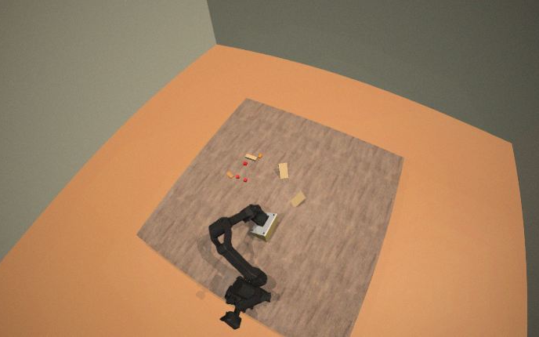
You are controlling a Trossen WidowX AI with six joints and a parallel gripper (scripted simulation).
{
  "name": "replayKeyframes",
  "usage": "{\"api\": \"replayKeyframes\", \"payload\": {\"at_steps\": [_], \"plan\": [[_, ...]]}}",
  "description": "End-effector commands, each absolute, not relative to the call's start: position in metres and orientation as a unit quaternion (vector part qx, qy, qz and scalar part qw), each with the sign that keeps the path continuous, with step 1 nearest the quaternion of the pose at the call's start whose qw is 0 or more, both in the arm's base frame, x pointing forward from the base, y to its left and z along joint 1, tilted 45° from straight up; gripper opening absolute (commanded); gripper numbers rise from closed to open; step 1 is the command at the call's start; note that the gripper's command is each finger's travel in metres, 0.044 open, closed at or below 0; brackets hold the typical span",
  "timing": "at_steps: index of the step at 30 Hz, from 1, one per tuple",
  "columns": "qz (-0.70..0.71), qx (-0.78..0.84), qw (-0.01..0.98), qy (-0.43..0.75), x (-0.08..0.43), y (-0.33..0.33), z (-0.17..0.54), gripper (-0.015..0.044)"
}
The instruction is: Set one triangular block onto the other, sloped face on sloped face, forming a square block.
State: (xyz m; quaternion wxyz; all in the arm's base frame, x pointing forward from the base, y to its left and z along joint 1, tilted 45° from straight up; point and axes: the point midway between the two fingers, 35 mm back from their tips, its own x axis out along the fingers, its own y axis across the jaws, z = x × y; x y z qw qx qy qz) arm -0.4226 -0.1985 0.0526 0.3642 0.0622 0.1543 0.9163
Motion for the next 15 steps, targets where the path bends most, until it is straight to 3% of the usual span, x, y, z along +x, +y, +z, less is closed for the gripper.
{"api": "replayKeyframes", "payload": {"at_steps": [1, 7, 15], "plan": [[0.918, 0.06, 0.362, 0.15, -0.423, -0.199, 0.053, 0.0426], [0.968, 0.0, 0.248, 0.041, -0.416, -0.263, 0.052, 0.044], [0.993, -0.058, 0.035, -0.091, -0.355, -0.381, 0.045, 0.044]]}}
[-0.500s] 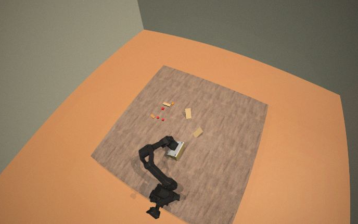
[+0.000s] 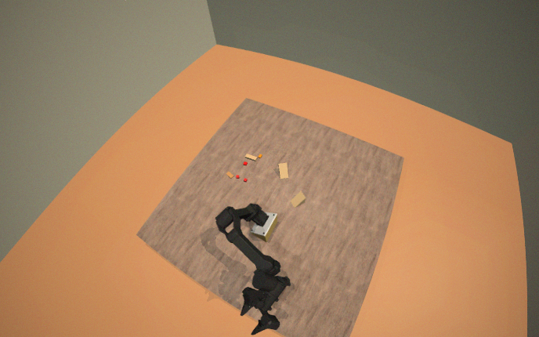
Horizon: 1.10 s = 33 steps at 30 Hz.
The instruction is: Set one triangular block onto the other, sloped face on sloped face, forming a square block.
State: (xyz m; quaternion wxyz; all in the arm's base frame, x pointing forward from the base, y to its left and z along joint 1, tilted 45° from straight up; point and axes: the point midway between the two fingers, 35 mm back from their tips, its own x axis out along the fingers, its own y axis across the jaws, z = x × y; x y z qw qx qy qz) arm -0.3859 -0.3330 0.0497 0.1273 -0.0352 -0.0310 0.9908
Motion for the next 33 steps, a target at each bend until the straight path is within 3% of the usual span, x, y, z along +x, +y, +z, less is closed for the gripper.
{"api": "replayKeyframes", "payload": {"at_steps": [1, 8, 19, 33], "plan": [[0.992, -0.064, 0.009, -0.107, -0.345, -0.394, 0.044, 0.044], [0.964, -0.091, -0.162, -0.193, -0.255, -0.469, 0.032, 0.044], [0.846, -0.108, -0.396, -0.341, -0.104, -0.53, 0.01, 0.044], [0.553, -0.083, -0.652, -0.512, 0.124, -0.505, -0.017, 0.044]]}}
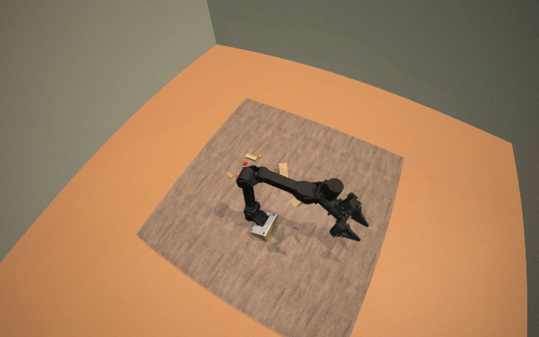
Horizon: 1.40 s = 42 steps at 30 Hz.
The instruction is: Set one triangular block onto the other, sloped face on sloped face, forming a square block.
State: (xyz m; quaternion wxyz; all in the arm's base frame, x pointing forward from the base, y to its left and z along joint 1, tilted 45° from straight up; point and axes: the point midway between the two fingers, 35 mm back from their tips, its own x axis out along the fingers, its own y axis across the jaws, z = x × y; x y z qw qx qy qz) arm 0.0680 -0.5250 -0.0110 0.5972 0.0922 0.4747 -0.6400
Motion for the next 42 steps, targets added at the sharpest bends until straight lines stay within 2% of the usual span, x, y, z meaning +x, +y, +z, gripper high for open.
{"api": "replayKeyframes", "payload": {"at_steps": [1, 11, 21, 29, 38, 42], "plan": [[-0.527, 0.079, 0.666, 0.521, 0.139, -0.498, -0.018, 0.044], [-0.257, 0.045, 0.767, 0.586, 0.272, -0.398, -0.022, 0.044], [0.025, 0.019, 0.798, 0.602, 0.355, -0.256, -0.005, 0.044], [0.241, 0.013, 0.775, 0.584, 0.382, -0.13, 0.024, 0.044], [0.454, 0.03, 0.708, 0.54, 0.371, 0.007, 0.076, 0.044], [0.473, 0.034, 0.699, 0.535, 0.368, 0.021, 0.082, 0.044]]}}
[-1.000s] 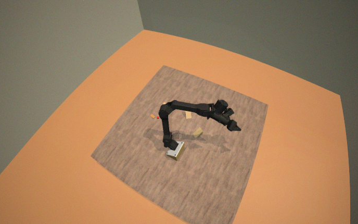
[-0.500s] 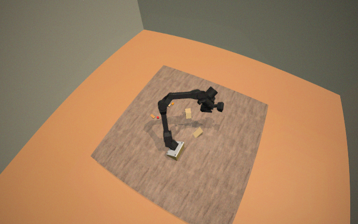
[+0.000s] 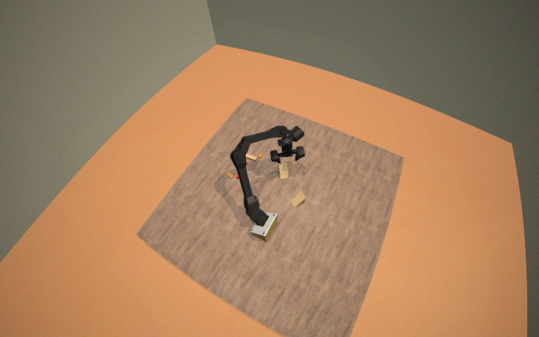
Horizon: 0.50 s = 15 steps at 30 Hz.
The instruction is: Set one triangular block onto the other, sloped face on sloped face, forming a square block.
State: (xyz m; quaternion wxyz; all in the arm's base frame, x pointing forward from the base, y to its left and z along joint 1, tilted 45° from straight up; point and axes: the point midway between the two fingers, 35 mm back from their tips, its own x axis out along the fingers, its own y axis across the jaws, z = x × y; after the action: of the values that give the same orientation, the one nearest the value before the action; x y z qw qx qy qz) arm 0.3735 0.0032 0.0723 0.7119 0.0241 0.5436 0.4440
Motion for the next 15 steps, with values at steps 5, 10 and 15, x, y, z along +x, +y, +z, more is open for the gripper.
{"api": "replayKeyframes", "payload": {"at_steps": [5, 10, 15], "plan": [[0.473, 0.034, 0.699, 0.535, 0.368, 0.021, 0.082, 0.044], [0.473, 0.033, 0.699, 0.535, 0.368, 0.026, 0.077, 0.044], [0.473, 0.033, 0.699, 0.535, 0.368, 0.032, 0.071, 0.044]]}}
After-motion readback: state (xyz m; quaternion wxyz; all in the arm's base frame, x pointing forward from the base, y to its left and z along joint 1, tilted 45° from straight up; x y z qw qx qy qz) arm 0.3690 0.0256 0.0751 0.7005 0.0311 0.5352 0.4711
